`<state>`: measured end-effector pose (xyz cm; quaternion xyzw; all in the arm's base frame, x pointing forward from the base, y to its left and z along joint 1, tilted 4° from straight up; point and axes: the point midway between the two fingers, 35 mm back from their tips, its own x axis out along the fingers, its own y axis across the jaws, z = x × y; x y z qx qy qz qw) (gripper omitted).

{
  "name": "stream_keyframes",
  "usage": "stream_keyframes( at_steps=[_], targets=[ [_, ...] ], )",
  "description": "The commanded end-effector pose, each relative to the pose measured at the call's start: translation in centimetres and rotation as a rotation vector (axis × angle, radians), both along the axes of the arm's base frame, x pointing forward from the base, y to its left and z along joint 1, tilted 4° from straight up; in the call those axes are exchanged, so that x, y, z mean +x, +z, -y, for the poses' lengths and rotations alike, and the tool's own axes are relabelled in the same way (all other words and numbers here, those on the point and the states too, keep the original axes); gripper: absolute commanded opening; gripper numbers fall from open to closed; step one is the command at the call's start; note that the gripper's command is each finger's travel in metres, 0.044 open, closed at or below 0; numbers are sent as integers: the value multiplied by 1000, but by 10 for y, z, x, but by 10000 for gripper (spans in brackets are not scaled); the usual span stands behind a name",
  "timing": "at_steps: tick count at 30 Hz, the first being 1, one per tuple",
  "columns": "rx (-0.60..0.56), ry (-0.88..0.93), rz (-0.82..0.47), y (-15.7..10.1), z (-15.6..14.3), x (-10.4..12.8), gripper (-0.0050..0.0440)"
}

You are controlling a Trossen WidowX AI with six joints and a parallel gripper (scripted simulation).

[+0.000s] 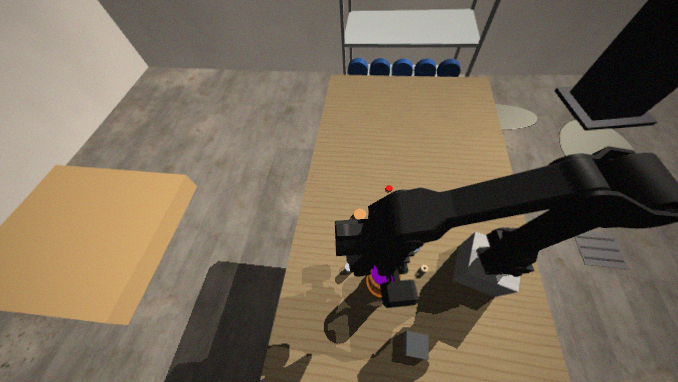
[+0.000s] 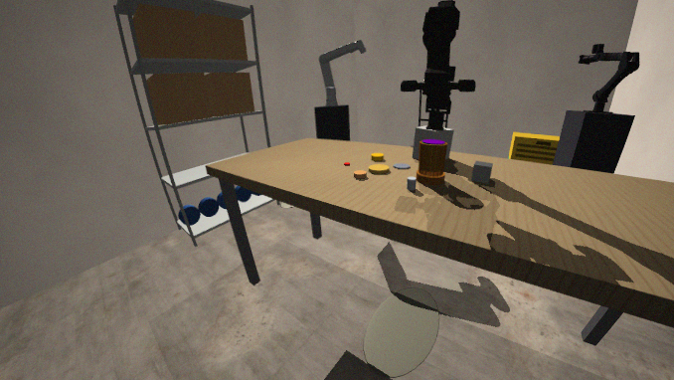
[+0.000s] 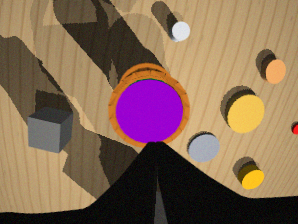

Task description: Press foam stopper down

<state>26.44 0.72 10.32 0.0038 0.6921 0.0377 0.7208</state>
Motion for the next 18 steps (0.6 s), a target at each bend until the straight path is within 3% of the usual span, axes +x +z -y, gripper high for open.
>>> stream_keyframes(
  at_steps=[1, 6, 12, 14, 15, 18],
  targets=[
    [0, 0, 28, 6, 0, 3, 0],
    [0, 0, 27, 11, 0, 3, 0],
    [3, 2, 18, 55, 3, 0, 0],
    [3, 2, 18, 55, 3, 0, 0],
    [-1, 0, 20, 41, 2, 1, 0],
    [0, 0, 20, 31, 2, 3, 0]
  ],
)
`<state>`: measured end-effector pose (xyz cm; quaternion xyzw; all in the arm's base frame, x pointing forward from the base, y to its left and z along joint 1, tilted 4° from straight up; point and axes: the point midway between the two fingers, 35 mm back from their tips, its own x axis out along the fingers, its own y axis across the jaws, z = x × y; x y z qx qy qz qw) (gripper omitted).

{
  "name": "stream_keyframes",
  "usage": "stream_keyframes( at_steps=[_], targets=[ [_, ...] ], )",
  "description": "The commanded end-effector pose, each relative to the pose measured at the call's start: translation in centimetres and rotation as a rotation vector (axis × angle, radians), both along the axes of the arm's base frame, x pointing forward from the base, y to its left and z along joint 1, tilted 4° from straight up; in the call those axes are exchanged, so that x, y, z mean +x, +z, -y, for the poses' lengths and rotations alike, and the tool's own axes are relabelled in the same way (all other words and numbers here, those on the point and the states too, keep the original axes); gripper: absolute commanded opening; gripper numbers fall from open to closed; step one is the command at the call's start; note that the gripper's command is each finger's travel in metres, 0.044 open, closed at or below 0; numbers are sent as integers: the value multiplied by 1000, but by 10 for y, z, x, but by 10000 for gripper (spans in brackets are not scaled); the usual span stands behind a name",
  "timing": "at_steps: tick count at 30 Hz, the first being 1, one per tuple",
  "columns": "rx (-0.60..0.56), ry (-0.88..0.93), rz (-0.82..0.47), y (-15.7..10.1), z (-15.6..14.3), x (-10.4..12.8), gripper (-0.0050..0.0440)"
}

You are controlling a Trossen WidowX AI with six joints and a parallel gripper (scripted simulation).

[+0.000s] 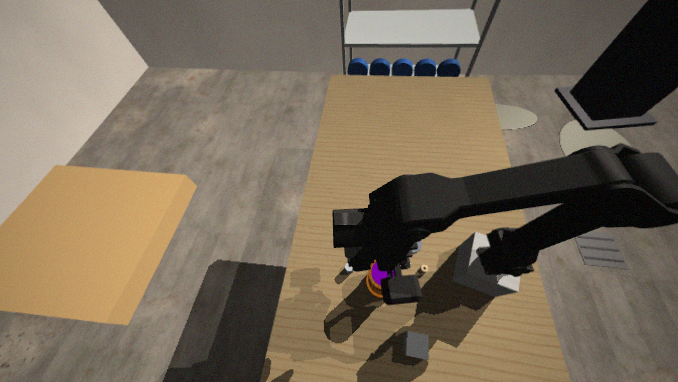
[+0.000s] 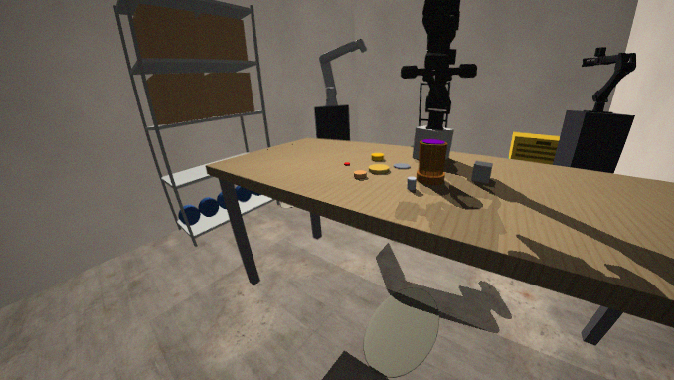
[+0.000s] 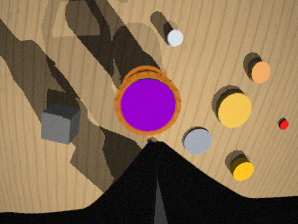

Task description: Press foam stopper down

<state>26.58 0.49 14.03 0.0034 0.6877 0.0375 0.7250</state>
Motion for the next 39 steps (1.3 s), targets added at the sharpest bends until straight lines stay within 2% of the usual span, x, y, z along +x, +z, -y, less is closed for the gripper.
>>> stream_keyframes(
  at_steps=[1, 8, 11, 39],
  targets=[
    [1, 0, 8, -12, -1, 2, 0],
    [4, 2, 6, -63, -5, 3, 0],
    [5, 2, 5, -76, -6, 1, 0],
    [5, 2, 5, -94, -7, 4, 0]
  ],
)
